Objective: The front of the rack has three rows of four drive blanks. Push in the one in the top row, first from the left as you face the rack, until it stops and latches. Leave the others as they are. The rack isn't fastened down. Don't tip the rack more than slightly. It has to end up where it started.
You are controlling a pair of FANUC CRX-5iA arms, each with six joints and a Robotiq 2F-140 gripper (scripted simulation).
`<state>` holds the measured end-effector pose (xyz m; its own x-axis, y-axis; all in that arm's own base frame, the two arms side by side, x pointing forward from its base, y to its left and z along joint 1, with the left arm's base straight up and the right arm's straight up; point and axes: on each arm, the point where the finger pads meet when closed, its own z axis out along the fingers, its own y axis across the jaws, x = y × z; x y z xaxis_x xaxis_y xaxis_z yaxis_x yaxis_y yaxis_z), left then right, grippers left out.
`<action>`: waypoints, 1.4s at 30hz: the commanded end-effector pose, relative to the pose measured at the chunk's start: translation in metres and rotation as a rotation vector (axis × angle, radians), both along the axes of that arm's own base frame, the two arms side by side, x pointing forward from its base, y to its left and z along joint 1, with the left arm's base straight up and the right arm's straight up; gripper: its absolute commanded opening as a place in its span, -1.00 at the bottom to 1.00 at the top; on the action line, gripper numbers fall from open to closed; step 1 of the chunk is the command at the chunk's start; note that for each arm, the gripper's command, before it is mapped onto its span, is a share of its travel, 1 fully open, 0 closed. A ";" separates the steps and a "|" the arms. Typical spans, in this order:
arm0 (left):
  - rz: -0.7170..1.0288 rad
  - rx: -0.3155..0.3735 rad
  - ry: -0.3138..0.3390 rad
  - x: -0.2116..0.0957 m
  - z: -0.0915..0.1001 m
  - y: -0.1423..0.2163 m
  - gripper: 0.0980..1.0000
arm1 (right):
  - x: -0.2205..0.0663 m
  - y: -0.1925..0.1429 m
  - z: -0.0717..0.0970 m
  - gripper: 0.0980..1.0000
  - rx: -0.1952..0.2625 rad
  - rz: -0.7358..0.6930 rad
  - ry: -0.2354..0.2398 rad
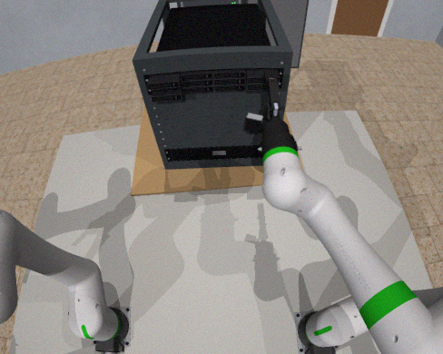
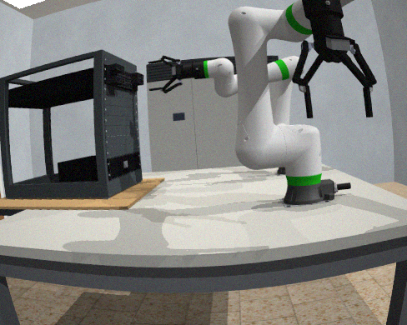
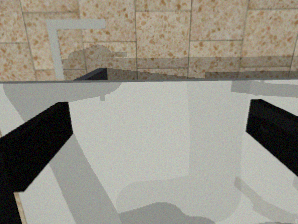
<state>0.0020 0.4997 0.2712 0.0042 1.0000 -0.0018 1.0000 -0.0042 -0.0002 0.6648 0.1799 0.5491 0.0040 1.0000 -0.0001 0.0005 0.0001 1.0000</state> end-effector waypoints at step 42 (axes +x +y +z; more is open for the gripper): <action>0.000 0.002 0.000 0.000 0.001 0.000 1.00 | 0.000 0.013 0.001 1.00 0.001 0.000 -0.002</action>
